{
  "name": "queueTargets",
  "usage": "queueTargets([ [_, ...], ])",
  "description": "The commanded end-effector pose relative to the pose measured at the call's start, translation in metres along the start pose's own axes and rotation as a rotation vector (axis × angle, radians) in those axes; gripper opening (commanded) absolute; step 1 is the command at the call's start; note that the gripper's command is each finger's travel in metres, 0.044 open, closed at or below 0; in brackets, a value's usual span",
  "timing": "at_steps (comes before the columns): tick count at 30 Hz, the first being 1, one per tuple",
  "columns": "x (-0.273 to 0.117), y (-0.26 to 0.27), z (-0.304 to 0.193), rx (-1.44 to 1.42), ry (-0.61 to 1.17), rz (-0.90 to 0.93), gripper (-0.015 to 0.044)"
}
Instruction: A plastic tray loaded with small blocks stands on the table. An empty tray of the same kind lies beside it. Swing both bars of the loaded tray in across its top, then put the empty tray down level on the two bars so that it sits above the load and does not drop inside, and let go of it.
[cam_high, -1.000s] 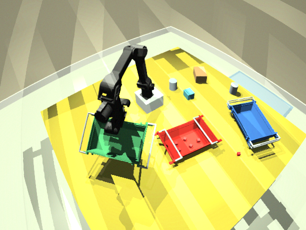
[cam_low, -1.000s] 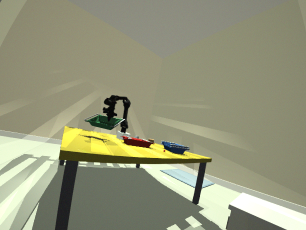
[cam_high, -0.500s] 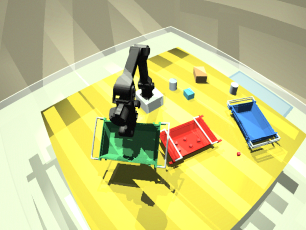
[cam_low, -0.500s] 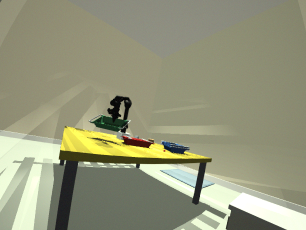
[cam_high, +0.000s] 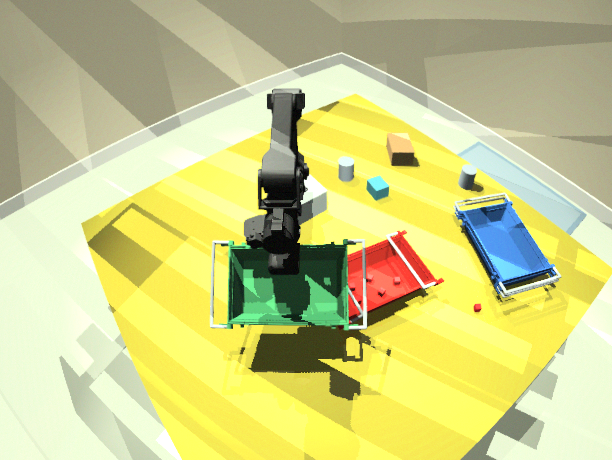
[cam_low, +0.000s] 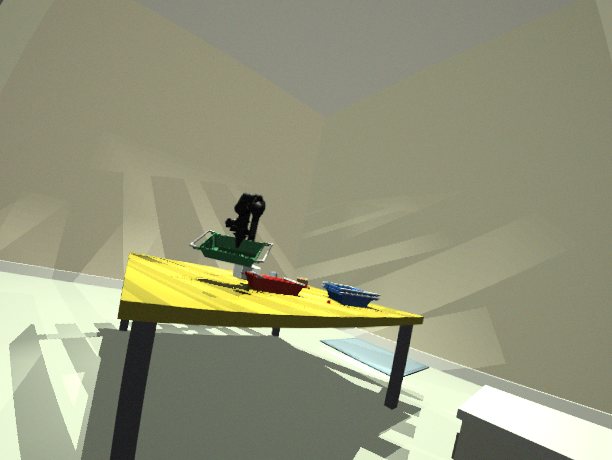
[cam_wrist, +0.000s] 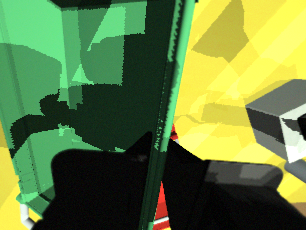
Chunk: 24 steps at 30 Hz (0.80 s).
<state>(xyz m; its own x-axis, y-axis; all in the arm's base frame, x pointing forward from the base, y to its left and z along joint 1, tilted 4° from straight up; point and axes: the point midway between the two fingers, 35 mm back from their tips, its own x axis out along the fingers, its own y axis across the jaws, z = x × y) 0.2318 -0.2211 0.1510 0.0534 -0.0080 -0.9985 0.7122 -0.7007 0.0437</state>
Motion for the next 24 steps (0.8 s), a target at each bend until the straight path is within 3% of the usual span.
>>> queueTargets([
  [1, -0.007, 0.001, -0.017, -0.031, -0.003, 0.03, 0.0],
  [24, -0.009, -0.018, -0.101, -0.205, 0.003, 0.034, 0.0],
])
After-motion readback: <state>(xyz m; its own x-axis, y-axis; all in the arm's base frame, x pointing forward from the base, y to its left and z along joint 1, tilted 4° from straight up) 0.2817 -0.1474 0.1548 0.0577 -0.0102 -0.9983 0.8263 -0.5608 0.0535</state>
